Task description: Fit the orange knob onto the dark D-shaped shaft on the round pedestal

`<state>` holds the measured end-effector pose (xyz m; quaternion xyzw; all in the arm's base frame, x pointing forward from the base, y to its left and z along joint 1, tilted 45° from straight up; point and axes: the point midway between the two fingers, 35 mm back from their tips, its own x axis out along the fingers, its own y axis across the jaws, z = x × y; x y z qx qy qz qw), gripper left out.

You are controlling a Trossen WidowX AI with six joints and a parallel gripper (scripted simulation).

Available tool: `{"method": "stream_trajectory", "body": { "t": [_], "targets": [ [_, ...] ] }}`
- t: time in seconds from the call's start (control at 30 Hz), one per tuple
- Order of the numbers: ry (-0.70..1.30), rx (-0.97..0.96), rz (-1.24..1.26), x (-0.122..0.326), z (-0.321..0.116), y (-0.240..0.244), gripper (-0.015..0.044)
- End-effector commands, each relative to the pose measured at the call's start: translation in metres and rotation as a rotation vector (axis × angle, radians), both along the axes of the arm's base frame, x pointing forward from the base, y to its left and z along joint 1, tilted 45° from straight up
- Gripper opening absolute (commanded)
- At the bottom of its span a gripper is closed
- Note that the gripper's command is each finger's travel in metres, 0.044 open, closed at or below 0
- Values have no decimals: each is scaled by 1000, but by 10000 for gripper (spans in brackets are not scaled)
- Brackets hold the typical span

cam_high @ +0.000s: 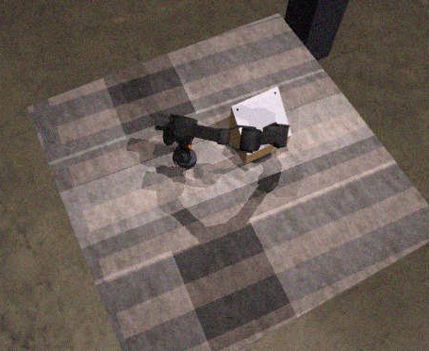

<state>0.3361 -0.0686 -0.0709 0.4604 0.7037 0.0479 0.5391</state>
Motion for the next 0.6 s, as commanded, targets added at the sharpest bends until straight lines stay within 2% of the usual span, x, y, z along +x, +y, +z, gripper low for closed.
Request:
{"method": "stream_trajectory", "body": {
  "t": [0.0, 0.17, 0.57],
  "targets": [
    [27, -4, -38, 3, 3, -4, 0],
    [136, -3, -150, 5, 3, -4, 0],
    [136, -3, -150, 9, 3, -4, 0]
  ]
}}
